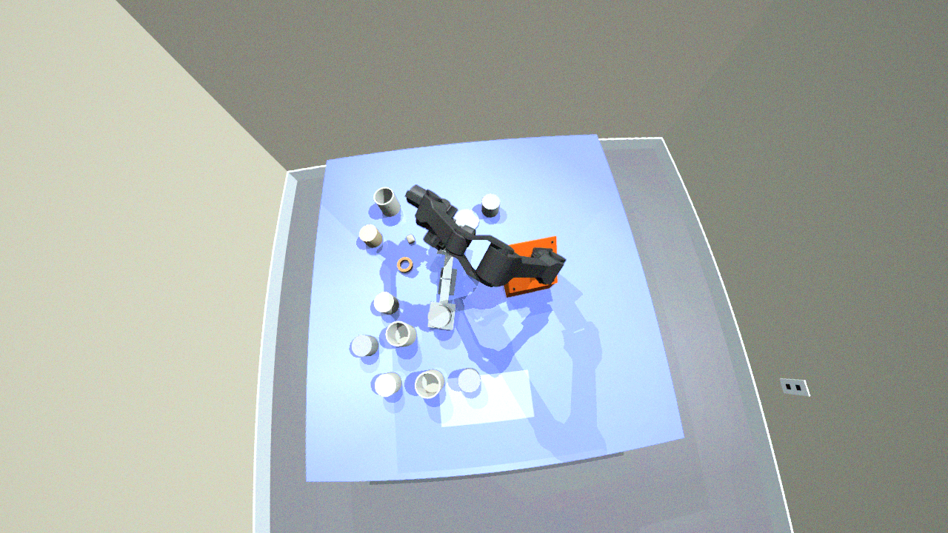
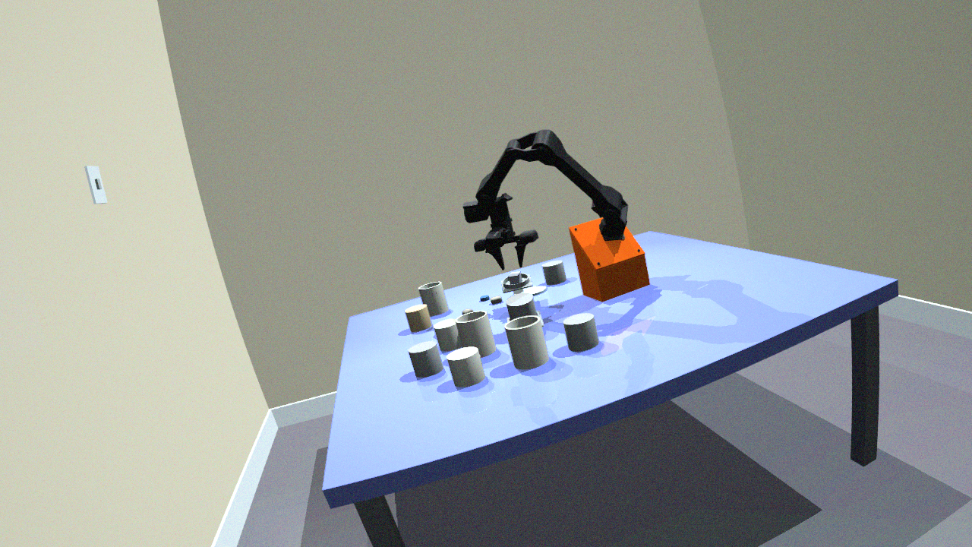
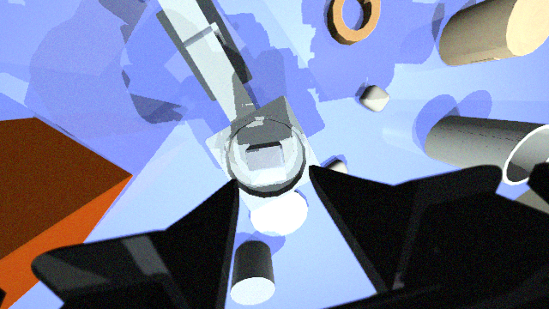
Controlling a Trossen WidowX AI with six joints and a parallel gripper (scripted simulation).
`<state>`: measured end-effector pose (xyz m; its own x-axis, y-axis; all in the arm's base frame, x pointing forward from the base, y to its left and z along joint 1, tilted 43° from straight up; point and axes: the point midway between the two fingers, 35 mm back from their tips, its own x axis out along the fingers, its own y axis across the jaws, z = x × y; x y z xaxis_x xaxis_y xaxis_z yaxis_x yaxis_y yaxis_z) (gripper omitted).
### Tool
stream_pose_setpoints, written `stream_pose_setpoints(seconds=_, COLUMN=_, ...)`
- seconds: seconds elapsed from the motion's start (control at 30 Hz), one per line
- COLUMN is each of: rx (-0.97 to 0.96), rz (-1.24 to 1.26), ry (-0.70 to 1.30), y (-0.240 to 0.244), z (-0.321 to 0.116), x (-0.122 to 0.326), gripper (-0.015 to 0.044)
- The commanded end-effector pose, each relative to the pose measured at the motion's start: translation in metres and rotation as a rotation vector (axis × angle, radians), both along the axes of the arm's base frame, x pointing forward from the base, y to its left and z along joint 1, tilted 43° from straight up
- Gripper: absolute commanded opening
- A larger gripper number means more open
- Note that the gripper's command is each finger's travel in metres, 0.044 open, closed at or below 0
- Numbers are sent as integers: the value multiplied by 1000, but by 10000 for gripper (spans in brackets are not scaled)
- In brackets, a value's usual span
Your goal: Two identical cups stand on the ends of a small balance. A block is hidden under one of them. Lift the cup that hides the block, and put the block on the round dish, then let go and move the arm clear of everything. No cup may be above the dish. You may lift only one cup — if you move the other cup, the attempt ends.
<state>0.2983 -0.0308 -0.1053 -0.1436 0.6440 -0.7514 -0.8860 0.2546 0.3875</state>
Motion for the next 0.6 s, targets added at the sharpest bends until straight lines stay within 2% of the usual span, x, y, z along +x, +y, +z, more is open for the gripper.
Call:
stream_pose_setpoints(seconds=0.0, rx=7, rz=-3, ry=10, y=6, z=-5, x=-3, gripper=260)
stream_pose_setpoints(seconds=0.57, rx=9, rz=-3, ry=10, y=24, z=-25, x=-7, gripper=260)
